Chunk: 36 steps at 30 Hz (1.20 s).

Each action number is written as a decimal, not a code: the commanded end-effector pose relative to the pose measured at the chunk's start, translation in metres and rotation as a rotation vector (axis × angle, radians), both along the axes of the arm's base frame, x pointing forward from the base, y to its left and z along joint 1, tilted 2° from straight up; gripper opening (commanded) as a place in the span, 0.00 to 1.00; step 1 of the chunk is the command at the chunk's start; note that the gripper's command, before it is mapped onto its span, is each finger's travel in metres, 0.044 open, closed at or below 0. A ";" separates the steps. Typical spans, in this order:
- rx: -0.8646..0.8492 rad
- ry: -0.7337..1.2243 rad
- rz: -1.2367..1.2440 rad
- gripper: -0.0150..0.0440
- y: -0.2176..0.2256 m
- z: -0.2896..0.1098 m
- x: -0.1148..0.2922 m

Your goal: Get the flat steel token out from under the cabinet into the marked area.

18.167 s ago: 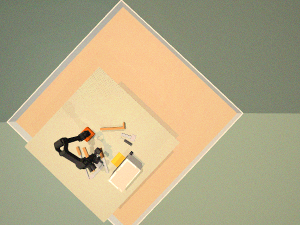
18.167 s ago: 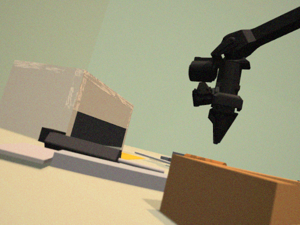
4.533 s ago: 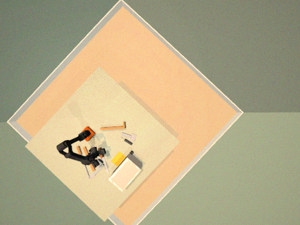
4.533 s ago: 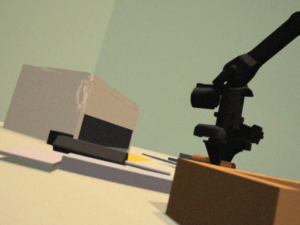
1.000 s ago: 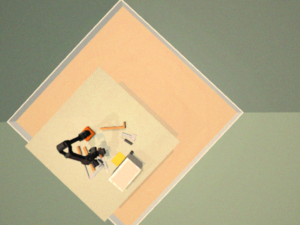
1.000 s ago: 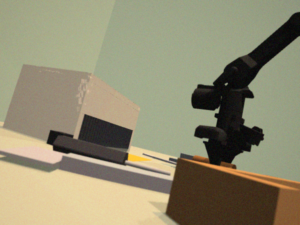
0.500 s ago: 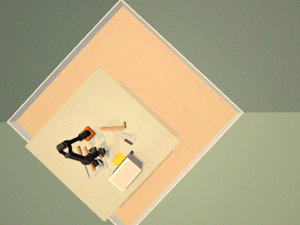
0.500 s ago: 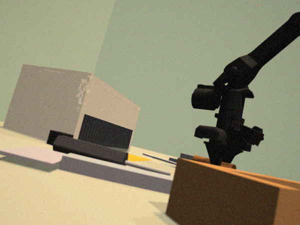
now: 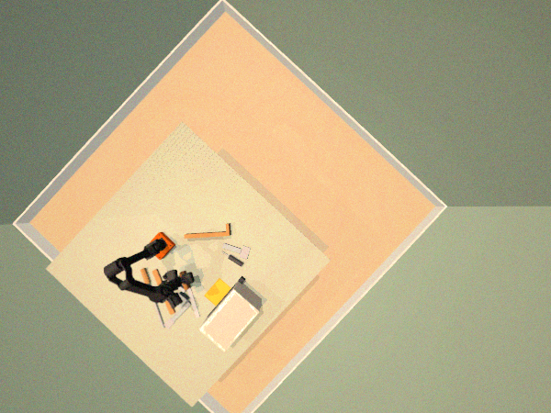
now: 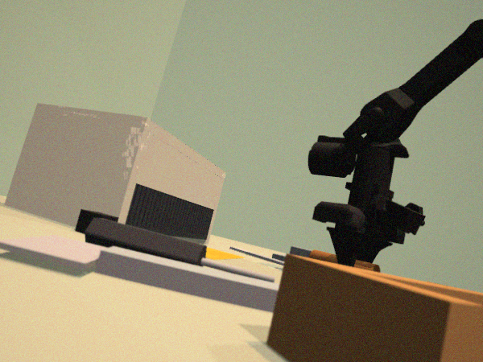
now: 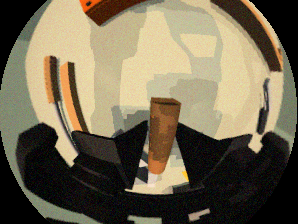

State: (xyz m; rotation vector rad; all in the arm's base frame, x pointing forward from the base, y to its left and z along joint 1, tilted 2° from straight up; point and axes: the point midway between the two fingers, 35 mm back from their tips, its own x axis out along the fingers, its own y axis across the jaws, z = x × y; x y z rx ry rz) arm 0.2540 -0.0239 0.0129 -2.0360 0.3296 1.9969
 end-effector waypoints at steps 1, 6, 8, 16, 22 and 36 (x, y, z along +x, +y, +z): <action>-0.001 0.002 0.000 0.64 0.000 0.000 0.000; -0.002 0.005 0.001 0.71 0.000 0.001 0.000; -0.002 0.005 0.002 0.71 0.000 0.001 -0.001; -0.002 0.005 0.003 0.71 0.001 0.010 -0.001; -0.002 0.005 0.002 0.71 0.000 0.034 -0.003; -0.002 0.005 -0.005 0.71 -0.001 0.073 -0.003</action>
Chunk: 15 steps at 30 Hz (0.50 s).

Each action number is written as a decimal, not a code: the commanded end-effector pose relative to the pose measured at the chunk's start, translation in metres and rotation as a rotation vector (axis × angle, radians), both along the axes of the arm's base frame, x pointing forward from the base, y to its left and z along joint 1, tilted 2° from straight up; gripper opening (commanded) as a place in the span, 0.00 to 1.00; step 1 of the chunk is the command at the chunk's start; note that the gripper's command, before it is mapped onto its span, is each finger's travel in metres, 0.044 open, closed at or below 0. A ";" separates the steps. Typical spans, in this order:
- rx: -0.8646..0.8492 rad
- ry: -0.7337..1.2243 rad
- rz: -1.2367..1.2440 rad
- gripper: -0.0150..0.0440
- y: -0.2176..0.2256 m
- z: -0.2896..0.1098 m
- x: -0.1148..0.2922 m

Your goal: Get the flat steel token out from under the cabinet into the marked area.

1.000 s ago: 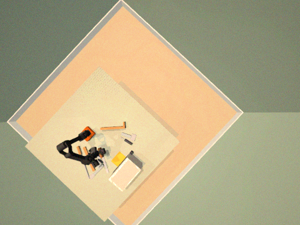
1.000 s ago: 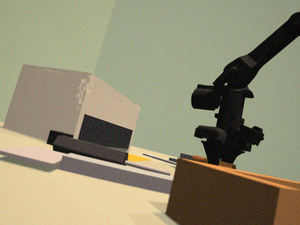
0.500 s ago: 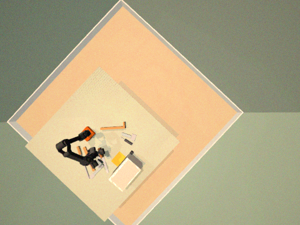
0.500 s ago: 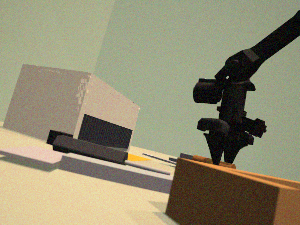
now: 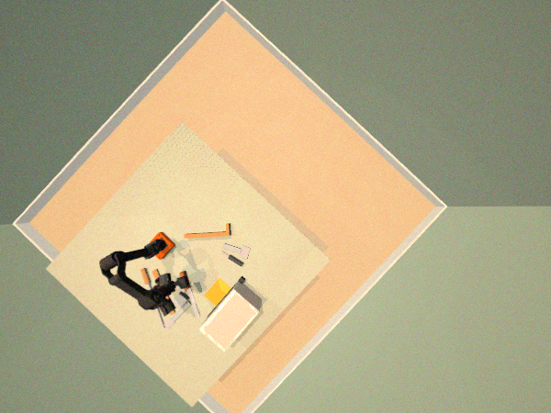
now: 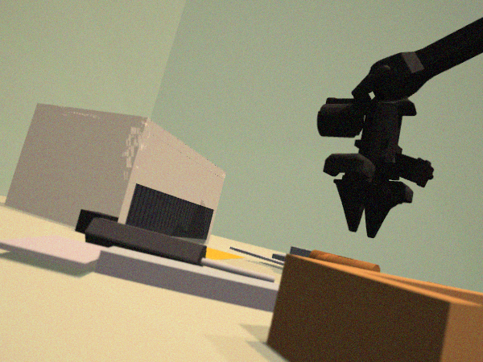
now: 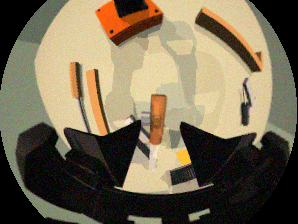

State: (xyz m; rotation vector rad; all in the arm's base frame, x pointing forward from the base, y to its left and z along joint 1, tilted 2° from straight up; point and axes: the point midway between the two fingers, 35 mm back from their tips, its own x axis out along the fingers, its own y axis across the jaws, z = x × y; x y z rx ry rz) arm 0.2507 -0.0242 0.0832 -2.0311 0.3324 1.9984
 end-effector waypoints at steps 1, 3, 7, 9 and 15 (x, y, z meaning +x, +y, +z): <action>-0.003 0.002 -0.005 0.71 0.000 0.002 0.000; -0.002 0.002 -0.014 0.71 0.000 0.002 0.000; -0.002 0.003 -0.042 0.71 0.000 0.002 0.000; -0.001 0.003 -0.058 0.71 0.000 0.002 0.000; -0.001 0.004 -0.105 0.71 0.000 0.002 0.000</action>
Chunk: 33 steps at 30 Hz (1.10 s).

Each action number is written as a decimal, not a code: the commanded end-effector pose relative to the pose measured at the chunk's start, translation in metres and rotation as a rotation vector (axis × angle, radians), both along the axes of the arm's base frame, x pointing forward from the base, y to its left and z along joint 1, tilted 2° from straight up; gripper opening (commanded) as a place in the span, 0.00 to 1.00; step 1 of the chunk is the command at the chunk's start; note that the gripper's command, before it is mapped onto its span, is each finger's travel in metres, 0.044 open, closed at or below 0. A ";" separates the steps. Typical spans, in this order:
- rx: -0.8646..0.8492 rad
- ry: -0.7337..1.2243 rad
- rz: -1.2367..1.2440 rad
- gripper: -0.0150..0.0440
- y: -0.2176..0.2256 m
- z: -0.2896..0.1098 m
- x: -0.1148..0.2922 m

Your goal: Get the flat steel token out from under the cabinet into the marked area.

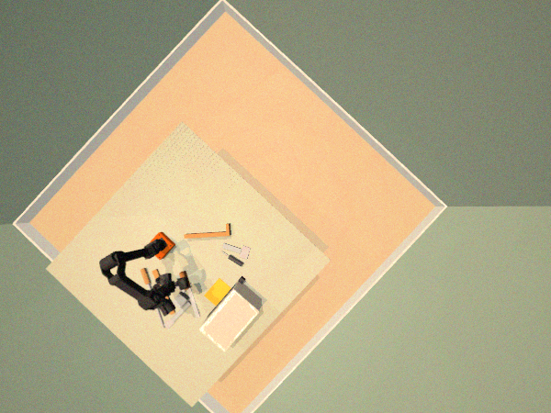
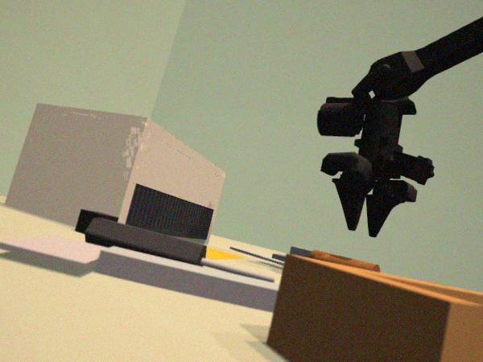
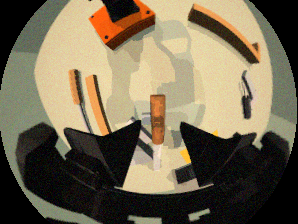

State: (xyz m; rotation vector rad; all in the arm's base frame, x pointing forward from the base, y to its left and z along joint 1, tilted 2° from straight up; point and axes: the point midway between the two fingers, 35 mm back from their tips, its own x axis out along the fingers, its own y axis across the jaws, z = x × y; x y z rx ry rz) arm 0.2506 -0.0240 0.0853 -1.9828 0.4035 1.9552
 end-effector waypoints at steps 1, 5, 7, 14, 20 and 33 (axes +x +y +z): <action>-0.002 0.002 -0.035 0.71 0.000 0.000 0.000; -0.002 0.002 -0.067 0.71 0.000 0.000 0.000; -0.001 0.003 -0.082 0.71 0.000 0.000 0.000; 0.000 0.004 -0.138 0.71 0.000 0.000 0.000; 0.001 0.005 -0.185 0.71 0.000 0.000 0.000; 0.003 0.008 -0.289 0.71 0.000 0.000 0.000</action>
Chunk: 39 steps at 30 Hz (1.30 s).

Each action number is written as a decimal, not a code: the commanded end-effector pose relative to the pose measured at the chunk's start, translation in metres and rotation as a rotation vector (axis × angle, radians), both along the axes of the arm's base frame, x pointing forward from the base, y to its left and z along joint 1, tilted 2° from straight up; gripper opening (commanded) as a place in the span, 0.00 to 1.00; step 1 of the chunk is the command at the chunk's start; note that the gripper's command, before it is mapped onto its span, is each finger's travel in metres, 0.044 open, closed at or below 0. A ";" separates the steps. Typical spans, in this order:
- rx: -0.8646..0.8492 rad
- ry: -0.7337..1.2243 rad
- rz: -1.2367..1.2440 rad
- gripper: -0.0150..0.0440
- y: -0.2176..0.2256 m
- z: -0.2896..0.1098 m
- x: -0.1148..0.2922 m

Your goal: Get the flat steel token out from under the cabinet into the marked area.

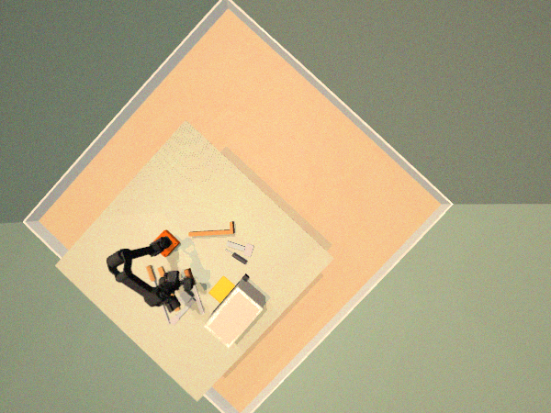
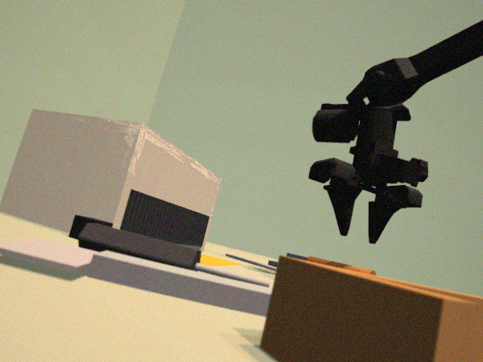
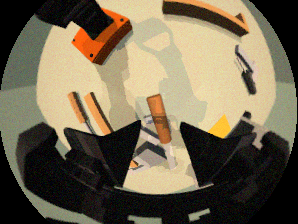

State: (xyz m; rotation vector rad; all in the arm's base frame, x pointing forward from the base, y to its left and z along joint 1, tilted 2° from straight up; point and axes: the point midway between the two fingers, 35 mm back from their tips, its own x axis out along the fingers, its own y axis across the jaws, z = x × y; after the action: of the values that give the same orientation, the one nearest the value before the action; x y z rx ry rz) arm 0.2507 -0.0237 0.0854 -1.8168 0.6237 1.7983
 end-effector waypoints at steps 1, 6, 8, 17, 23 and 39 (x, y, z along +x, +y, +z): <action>-0.002 0.002 -0.036 0.71 0.000 0.000 0.000; -0.002 0.003 -0.075 0.71 0.000 0.000 0.000; -0.001 0.003 -0.091 0.71 0.000 0.000 0.000; 0.000 0.005 -0.163 0.71 0.000 0.000 0.000; 0.001 0.006 -0.210 0.71 0.000 0.000 0.000; 0.004 0.009 -0.337 0.71 0.000 0.000 0.000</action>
State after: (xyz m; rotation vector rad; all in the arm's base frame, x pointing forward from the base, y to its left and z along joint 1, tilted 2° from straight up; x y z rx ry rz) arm 0.2508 -0.0233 0.0854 -1.6074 0.8500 1.5991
